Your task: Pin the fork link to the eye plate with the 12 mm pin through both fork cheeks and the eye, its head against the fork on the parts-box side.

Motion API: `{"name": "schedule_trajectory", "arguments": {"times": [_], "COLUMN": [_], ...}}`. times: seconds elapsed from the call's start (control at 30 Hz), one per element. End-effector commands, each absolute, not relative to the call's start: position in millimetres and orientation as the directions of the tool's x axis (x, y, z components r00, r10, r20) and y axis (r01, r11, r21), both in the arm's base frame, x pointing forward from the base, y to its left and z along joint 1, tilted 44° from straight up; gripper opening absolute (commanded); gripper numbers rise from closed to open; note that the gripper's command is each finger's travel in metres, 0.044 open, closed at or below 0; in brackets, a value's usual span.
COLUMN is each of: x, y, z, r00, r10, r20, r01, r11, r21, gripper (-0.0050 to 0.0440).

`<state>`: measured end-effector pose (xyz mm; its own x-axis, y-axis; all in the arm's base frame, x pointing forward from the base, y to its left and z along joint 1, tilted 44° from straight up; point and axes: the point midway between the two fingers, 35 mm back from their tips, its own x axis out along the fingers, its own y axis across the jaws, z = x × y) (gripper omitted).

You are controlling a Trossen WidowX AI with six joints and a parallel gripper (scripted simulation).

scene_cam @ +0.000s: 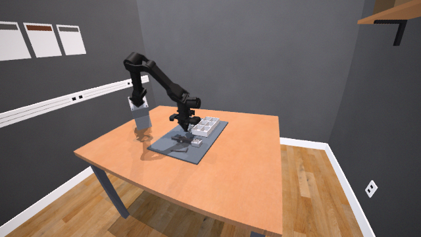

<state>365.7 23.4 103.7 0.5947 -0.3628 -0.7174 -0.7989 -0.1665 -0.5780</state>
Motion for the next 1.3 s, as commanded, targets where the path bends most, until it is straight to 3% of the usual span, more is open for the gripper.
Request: {"name": "schedule_trajectory", "arguments": {"times": [0.0,1.27], "x": [368.9,388.0], "y": [22.2,9.4], "z": [105.3,79.8], "r00": [0.601,0.598], "r10": [-0.360,-0.362], "r20": [-0.714,-0.715], "r01": [-0.794,-0.796], "r11": [-0.166,-0.167], "r21": [-0.585,-0.581], "gripper": [-0.0050,-0.0050]}}
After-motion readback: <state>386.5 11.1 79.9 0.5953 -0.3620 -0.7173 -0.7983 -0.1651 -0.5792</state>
